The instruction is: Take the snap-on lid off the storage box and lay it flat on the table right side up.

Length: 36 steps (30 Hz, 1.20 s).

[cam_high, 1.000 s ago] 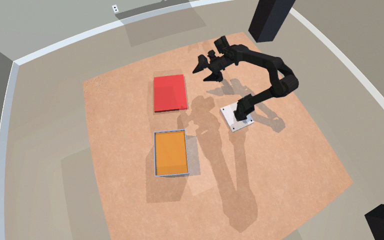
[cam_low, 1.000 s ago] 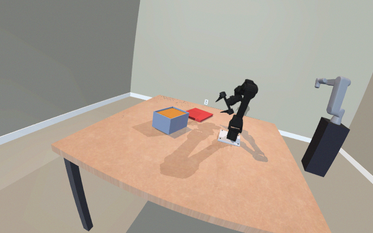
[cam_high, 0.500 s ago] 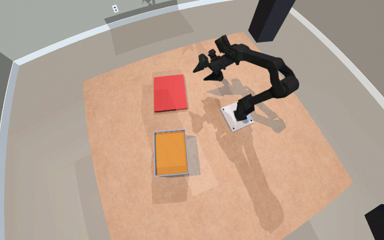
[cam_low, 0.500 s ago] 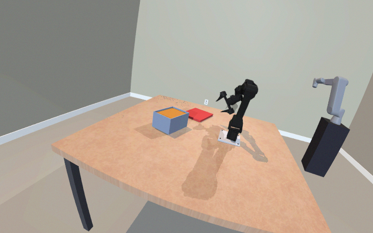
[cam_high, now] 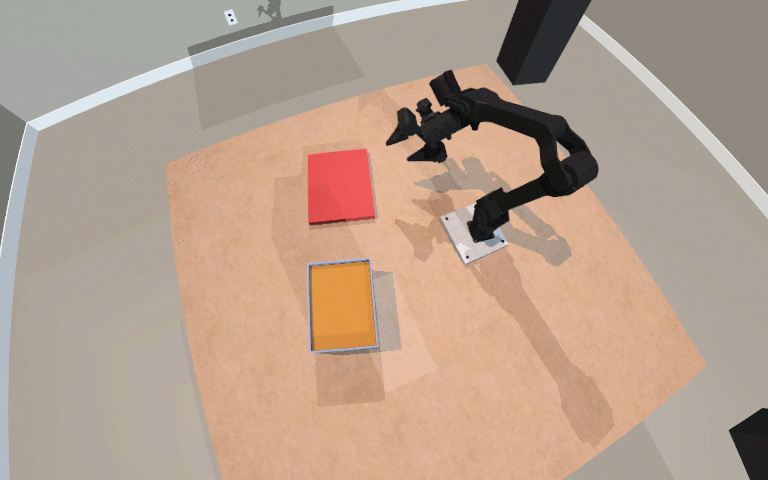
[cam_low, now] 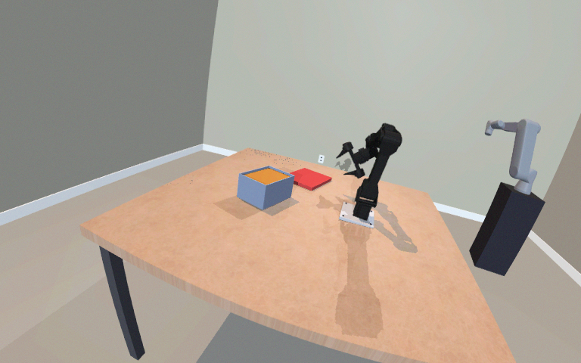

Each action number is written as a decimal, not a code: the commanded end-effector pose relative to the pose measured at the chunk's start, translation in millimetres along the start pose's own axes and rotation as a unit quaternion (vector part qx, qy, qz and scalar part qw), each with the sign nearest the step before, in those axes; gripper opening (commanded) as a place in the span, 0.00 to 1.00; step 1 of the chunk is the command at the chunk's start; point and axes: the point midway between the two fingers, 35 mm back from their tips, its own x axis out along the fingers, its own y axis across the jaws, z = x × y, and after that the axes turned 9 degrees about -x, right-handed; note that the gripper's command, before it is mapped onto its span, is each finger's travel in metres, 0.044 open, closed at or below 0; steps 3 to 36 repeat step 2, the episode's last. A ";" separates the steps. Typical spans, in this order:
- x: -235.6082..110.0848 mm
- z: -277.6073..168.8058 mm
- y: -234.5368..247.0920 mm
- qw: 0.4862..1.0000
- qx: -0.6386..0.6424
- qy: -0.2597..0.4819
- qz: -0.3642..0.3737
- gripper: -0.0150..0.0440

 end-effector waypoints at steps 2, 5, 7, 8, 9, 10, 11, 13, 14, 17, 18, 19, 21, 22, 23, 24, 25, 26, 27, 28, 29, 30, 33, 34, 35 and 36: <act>-0.1 -0.3 0.7 1.000 -0.003 0.000 0.003 1.00; -0.1 -0.3 0.7 1.000 -0.003 0.000 0.003 1.00; -0.1 -0.3 0.7 1.000 -0.003 0.000 0.003 1.00; -0.1 -0.3 0.7 1.000 -0.003 0.000 0.003 1.00; -0.1 -0.3 0.7 1.000 -0.003 0.000 0.003 1.00; -0.1 -0.3 0.7 1.000 -0.003 0.000 0.003 1.00; -0.1 -0.3 0.7 1.000 -0.003 0.000 0.003 1.00; -0.1 -0.3 0.7 1.000 -0.003 0.000 0.003 1.00; -0.1 -0.3 0.7 1.000 -0.003 0.000 0.003 1.00; -0.1 -0.3 0.7 1.000 -0.003 0.000 0.003 1.00; -0.1 -0.3 0.7 1.000 -0.003 0.000 0.003 1.00; -0.1 -0.3 0.7 1.000 -0.003 0.000 0.003 1.00; -0.1 -0.3 0.7 1.000 -0.003 0.000 0.003 1.00; -0.1 -0.3 0.7 1.000 -0.003 0.000 0.003 1.00; -0.1 -0.3 0.7 1.000 -0.003 0.000 0.003 1.00; -0.1 -0.3 0.7 1.000 -0.003 0.000 0.003 1.00; -0.1 -0.3 0.7 1.000 -0.003 0.000 0.003 1.00; -0.1 -0.3 0.7 1.000 -0.003 0.000 0.003 1.00; -0.1 -0.3 0.7 1.000 -0.003 0.000 0.003 1.00; -0.1 -0.3 0.7 1.000 -0.003 0.000 0.003 1.00; -0.1 -0.3 0.7 1.000 -0.003 0.000 0.003 1.00; -0.1 -0.3 0.7 1.000 -0.003 0.000 0.003 1.00; -0.1 -0.3 0.7 1.000 -0.003 0.000 0.003 1.00; -0.1 -0.3 0.7 1.000 -0.003 0.000 0.003 1.00; -0.1 -0.3 0.7 1.000 -0.003 0.000 0.003 1.00; -0.1 -0.3 0.7 1.000 -0.003 0.000 0.003 1.00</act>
